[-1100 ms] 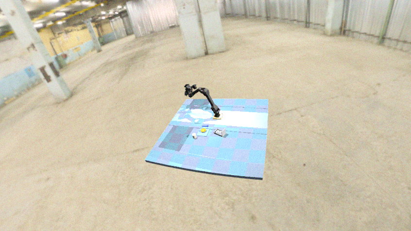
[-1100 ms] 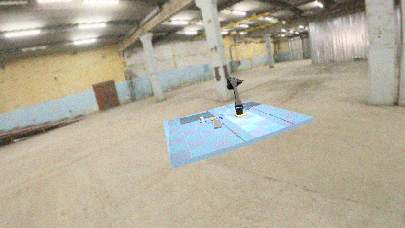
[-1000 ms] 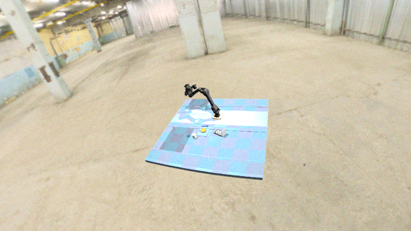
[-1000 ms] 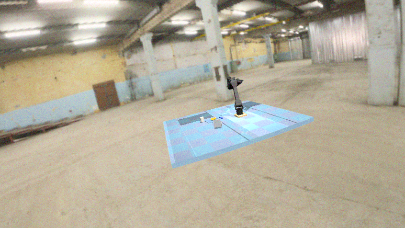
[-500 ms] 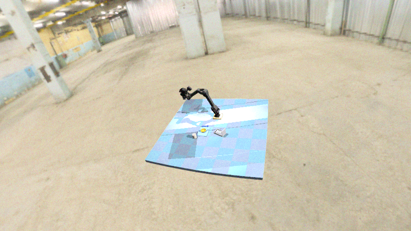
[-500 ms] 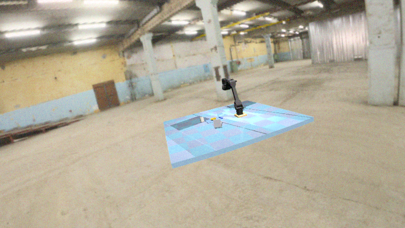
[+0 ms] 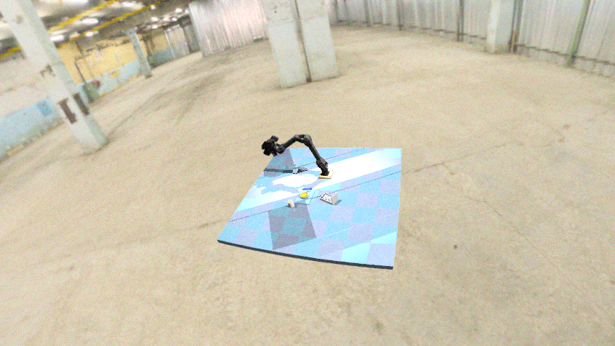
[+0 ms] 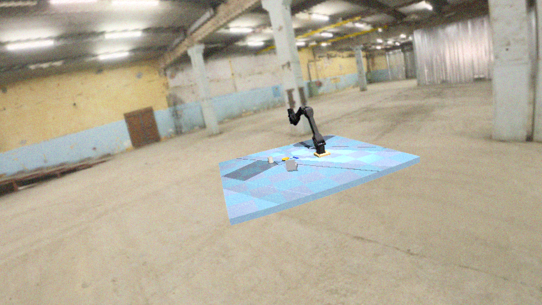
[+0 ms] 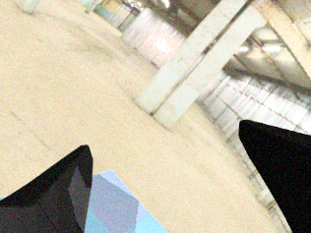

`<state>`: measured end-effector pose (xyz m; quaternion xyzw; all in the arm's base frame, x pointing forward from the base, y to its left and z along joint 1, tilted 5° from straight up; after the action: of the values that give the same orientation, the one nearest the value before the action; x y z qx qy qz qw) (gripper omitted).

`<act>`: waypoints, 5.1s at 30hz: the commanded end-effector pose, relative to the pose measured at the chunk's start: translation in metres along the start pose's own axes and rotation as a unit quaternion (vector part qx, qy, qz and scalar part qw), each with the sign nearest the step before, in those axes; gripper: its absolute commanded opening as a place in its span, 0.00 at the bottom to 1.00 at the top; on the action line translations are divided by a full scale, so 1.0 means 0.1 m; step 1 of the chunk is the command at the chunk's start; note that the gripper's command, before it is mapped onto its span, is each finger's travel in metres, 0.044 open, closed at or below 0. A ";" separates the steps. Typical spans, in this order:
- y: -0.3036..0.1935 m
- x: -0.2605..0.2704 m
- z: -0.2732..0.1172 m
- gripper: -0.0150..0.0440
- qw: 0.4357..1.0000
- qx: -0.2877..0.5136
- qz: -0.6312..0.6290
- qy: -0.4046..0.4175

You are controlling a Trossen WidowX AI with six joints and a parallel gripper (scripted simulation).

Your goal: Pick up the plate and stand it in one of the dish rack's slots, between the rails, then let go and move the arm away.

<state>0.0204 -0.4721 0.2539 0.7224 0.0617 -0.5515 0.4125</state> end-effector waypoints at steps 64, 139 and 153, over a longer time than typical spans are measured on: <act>-1.54 0.67 -4.45 0.93 0.485 -0.160 -0.506 0.695; -1.56 0.82 -4.56 0.25 0.485 -0.165 -0.501 0.698; -1.21 0.42 -4.58 0.25 0.483 -0.161 -0.505 0.697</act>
<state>0.3114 -0.1025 0.1657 0.6377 0.7692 0.0393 -0.0091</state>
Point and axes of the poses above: the point midway between the two fingers, 35 mm back from their tips, its own z axis out along the fingers, its own x axis across the jaws, y = z × x, the point moved 6 cm from there along -z, back along the fingers, and after that the axes turned 10 degrees about -z, right-handed, at the moved point
